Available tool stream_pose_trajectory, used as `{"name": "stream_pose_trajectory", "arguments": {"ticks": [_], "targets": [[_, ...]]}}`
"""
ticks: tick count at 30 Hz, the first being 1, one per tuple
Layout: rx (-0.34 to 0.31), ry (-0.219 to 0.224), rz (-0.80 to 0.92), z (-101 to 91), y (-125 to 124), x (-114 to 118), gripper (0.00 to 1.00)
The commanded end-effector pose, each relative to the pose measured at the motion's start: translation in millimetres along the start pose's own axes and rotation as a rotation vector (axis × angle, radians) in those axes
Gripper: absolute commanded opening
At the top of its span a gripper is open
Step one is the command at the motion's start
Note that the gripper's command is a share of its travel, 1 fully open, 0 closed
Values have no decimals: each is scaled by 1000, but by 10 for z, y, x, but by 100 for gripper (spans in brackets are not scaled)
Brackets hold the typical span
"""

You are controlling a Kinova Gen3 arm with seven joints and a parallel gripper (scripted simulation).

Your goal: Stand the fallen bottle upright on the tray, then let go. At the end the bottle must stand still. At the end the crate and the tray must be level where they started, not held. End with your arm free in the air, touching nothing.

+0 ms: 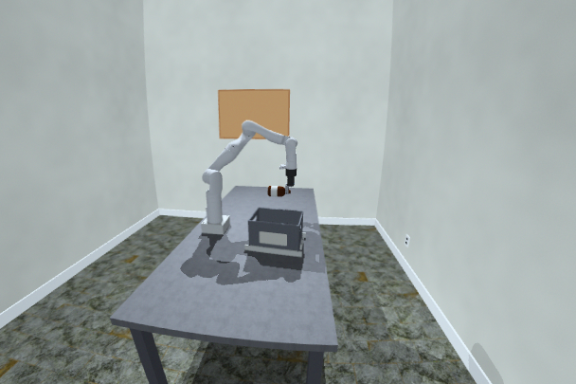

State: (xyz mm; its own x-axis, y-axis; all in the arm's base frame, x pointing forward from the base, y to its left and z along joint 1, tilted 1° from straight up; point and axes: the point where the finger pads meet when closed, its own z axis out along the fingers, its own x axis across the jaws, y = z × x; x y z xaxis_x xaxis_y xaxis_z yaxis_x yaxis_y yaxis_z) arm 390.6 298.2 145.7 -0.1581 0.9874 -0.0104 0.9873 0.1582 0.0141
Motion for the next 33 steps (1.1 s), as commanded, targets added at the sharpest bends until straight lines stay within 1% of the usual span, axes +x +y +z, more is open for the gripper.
{"name": "stream_pose_trajectory", "arguments": {"ticks": [1,10,33], "targets": [[0,-2,5,0,0,-2,0],[-1,-2,86,0,2,-1,0],[-1,-2,88,0,2,-1,0]]}}
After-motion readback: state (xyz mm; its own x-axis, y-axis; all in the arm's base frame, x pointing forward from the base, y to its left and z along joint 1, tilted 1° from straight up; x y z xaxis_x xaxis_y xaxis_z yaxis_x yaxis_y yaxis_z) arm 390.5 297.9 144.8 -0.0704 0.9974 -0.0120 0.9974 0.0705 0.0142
